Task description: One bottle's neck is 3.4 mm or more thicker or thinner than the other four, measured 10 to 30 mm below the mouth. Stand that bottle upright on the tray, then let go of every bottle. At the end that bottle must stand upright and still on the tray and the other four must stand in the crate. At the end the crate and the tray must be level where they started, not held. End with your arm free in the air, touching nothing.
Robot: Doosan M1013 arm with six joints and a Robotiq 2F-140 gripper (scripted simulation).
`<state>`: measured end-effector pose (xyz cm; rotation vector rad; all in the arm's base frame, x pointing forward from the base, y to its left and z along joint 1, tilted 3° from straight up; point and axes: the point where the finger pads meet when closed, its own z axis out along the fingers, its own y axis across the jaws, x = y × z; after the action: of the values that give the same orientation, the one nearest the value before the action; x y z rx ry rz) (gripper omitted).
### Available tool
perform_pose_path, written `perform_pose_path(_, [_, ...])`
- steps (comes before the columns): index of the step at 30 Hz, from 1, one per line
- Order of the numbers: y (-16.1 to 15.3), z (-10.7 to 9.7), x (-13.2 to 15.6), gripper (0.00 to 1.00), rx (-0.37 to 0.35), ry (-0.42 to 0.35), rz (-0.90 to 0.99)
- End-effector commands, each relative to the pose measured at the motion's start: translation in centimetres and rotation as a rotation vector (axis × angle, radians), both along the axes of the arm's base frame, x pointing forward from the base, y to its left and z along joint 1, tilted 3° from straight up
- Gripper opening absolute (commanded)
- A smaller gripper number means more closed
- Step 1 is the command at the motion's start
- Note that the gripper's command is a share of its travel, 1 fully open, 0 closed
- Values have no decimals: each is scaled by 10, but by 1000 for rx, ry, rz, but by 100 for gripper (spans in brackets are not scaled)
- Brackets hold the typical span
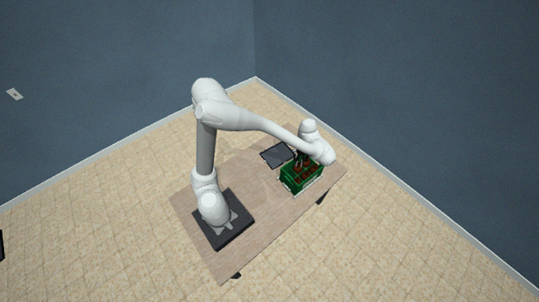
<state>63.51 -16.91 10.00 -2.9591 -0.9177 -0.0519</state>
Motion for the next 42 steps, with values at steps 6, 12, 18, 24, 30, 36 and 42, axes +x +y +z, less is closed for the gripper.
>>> perform_pose_path(6, [2, -3, -2, 38, 3, 3, -3])
perform_pose_path(12, [2, -3, -2, 38, 3, 3, -3])
perform_pose_path(18, [2, -3, -2, 38, 3, 3, -3])
perform_pose_path(24, [2, -3, -2, 38, 3, 3, -3])
perform_pose_path(30, [2, -3, -2, 38, 3, 3, -3])
perform_pose_path(36, [2, -3, -2, 38, 3, 3, -3])
perform_pose_path(42, [2, -2, -2, 38, 3, 3, -3])
